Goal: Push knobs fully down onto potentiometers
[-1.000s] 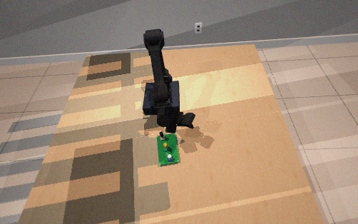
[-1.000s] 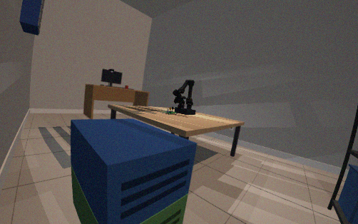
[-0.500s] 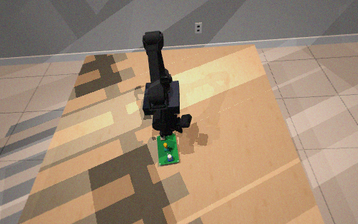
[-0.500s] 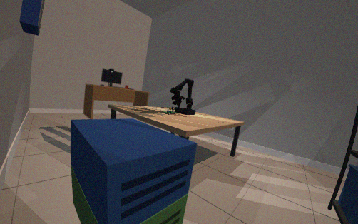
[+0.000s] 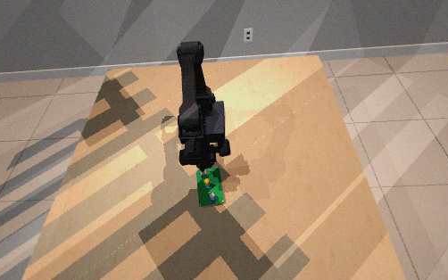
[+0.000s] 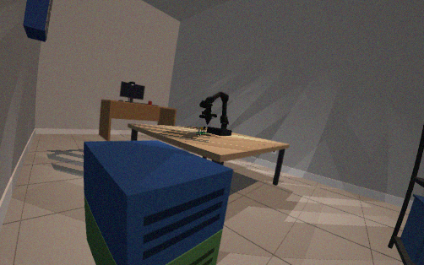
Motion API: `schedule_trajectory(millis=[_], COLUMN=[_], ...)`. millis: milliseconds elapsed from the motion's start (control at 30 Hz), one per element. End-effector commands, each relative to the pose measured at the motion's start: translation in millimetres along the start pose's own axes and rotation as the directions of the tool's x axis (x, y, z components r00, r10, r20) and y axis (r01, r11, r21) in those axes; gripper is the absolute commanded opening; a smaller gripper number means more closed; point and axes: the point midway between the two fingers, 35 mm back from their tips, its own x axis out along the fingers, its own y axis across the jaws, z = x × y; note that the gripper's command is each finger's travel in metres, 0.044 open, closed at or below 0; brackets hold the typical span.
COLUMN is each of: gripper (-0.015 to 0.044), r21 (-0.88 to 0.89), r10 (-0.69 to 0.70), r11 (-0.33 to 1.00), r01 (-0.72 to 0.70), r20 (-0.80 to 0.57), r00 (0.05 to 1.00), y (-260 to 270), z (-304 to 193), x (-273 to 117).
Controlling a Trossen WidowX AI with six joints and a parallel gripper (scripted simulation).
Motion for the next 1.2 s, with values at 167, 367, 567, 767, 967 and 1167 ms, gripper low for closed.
schedule_trajectory(millis=[167,367,567,767,967,1167], gripper=[0.0000,0.0000,0.0000,0.0000,0.0000,0.0000], r21=[-0.221,-0.258,-0.258,-0.258,-0.258,-0.258], r10=[-0.148,-0.171,-0.171,-0.171,-0.171,-0.171], r11=[0.967,0.956,0.956,0.956,0.956,0.956], r01=[0.125,0.140,0.140,0.140,0.140,0.140], r20=[-0.090,-0.105,-0.105,-0.105,-0.105,-0.105], r00=[0.985,0.980,0.980,0.980,0.980,0.980], y=[-27.3,-31.6,-35.0,-35.5,-37.1,-38.6], z=[-4.0,-5.1,-7.2,-7.4,-8.3,-9.5], x=[-22.2,-26.5,-6.8,-4.4,4.9,13.5])
